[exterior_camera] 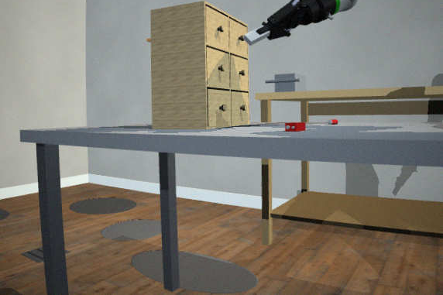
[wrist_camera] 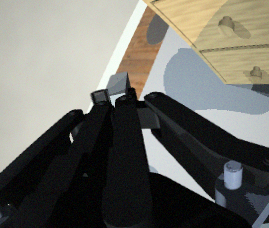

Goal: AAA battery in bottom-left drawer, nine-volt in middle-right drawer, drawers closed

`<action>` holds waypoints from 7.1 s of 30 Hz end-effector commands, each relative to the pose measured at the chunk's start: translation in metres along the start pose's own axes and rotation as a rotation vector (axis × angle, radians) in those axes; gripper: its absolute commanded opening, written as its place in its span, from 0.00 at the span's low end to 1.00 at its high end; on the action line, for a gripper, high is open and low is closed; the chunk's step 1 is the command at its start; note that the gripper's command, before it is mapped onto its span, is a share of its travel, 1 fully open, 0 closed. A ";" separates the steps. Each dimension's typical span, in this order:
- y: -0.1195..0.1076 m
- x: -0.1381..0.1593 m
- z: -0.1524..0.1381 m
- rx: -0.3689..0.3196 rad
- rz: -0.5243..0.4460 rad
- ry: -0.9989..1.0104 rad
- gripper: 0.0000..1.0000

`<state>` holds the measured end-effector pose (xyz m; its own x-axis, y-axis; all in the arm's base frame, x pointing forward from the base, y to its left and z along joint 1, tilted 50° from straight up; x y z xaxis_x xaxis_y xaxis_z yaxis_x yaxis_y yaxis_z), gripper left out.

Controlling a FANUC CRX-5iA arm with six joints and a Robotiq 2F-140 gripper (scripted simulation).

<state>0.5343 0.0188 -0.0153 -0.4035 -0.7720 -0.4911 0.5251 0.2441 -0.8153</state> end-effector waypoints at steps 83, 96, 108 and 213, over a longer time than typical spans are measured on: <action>-0.044 0.058 0.124 0.821 0.217 -0.249 0.20; -0.044 0.058 0.124 0.821 0.217 -0.249 0.20; -0.044 0.057 0.124 0.821 0.217 -0.249 0.20; -0.031 0.043 0.138 0.821 0.217 -0.249 0.08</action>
<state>0.6057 -0.1032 0.0312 -0.1081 -0.8864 -0.4500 0.9820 -0.0247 -0.1873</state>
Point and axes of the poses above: the point where the finger pads meet when closed, its own y axis out along the fingers, its own z axis across the jaws, x = y × z, the point moved 10 cm from there along -y, back along the fingers, and after that the axes turned 12 degrees about -y, right-handed, at the moved point
